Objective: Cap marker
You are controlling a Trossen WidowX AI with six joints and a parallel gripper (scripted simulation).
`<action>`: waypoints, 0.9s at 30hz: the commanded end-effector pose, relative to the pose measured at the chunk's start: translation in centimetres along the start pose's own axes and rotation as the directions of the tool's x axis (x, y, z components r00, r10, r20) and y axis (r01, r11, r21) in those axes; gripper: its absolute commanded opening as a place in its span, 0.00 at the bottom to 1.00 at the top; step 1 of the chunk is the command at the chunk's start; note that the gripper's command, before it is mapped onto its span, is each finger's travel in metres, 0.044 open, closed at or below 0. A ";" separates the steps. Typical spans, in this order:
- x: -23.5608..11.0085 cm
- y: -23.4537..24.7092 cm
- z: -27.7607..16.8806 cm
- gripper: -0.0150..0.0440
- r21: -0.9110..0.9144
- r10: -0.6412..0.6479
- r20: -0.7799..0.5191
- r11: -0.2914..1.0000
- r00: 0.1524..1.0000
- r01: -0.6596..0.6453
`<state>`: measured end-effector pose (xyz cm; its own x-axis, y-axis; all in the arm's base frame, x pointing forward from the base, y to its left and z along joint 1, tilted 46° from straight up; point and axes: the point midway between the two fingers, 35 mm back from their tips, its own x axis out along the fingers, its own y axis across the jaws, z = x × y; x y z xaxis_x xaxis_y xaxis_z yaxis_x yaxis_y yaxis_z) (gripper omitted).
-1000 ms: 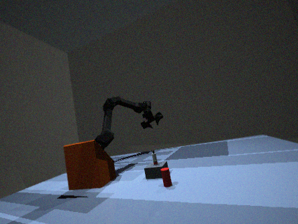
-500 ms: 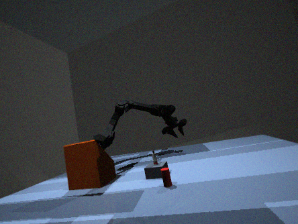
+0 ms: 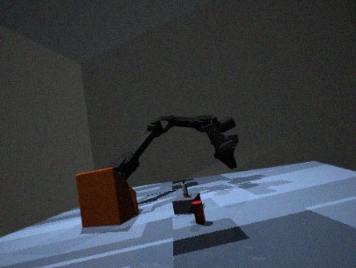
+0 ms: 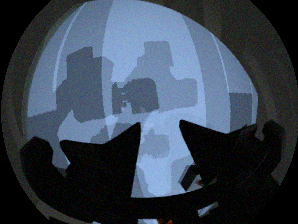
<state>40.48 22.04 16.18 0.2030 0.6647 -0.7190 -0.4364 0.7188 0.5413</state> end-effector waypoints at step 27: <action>-0.3 -26.2 -19.0 0.65 0.962 0.171 -0.268 0.004 0.948 0.272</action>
<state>35.83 -2.41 -4.72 -0.0977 0.6918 -0.7155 0.8913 0.3806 0.2463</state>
